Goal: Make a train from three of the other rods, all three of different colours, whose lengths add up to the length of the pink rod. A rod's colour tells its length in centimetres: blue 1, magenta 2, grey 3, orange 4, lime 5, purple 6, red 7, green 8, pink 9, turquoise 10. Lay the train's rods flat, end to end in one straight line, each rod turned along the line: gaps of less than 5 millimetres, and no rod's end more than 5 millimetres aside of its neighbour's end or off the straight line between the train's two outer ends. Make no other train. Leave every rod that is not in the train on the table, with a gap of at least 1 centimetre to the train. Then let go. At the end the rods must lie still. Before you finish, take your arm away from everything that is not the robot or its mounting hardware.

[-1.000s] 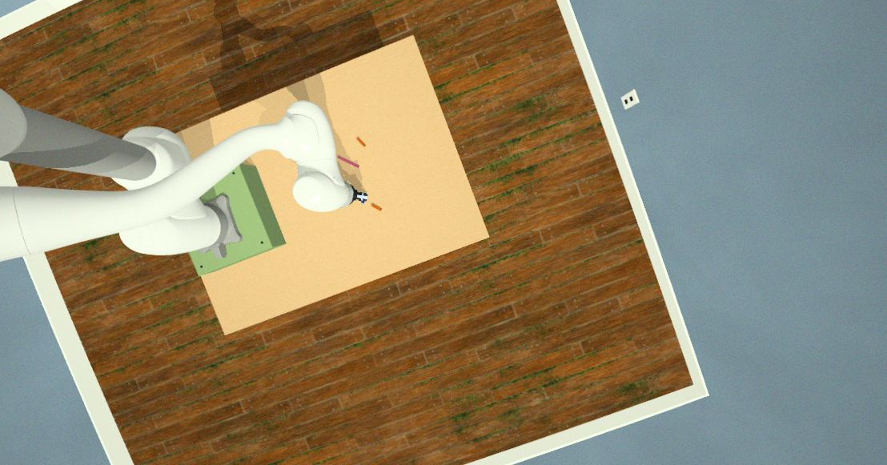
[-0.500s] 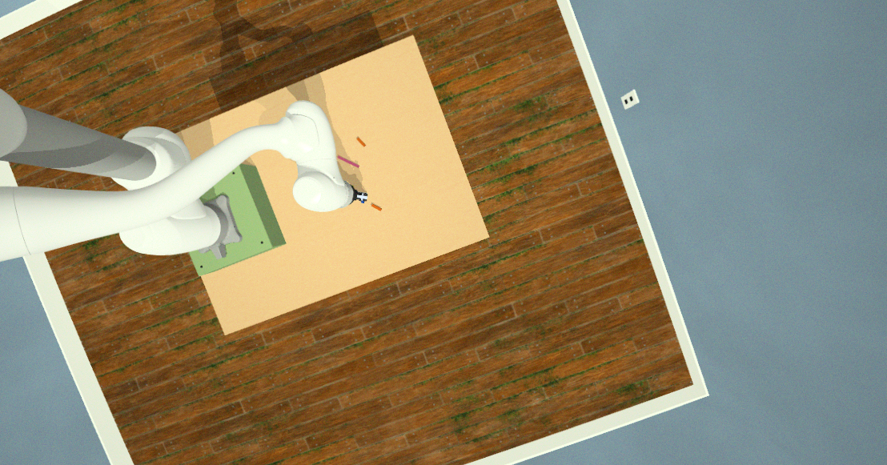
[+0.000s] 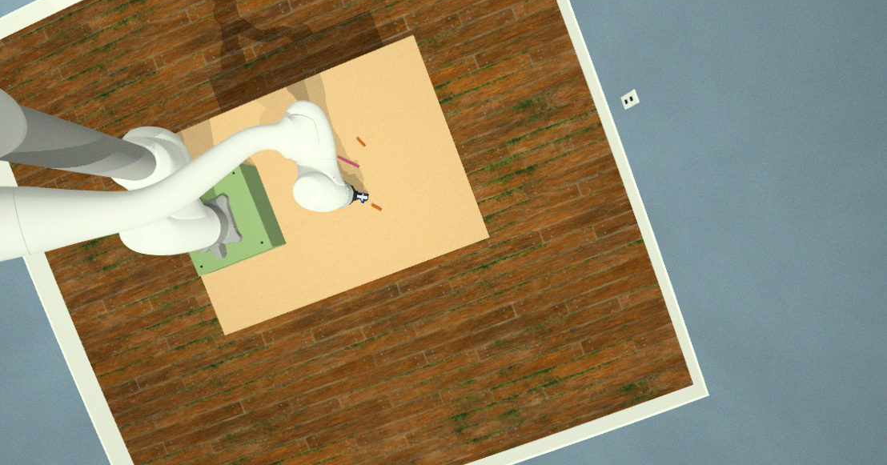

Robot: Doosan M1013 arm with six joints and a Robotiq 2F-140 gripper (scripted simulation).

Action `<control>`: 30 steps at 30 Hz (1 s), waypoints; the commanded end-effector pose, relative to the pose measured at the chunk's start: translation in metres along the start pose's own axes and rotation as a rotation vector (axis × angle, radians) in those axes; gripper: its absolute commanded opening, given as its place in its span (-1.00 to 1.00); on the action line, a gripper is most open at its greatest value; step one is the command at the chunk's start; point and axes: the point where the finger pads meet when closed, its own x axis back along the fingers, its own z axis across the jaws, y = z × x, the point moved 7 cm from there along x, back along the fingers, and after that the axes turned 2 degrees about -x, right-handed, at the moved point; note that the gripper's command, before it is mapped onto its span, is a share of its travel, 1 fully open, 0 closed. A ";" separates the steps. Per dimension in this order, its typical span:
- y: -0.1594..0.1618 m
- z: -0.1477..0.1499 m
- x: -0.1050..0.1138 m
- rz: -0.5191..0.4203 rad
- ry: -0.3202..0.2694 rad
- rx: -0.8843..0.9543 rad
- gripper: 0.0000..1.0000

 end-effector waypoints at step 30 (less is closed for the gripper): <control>0.005 -0.003 0.083 -0.005 -0.005 0.001 -0.71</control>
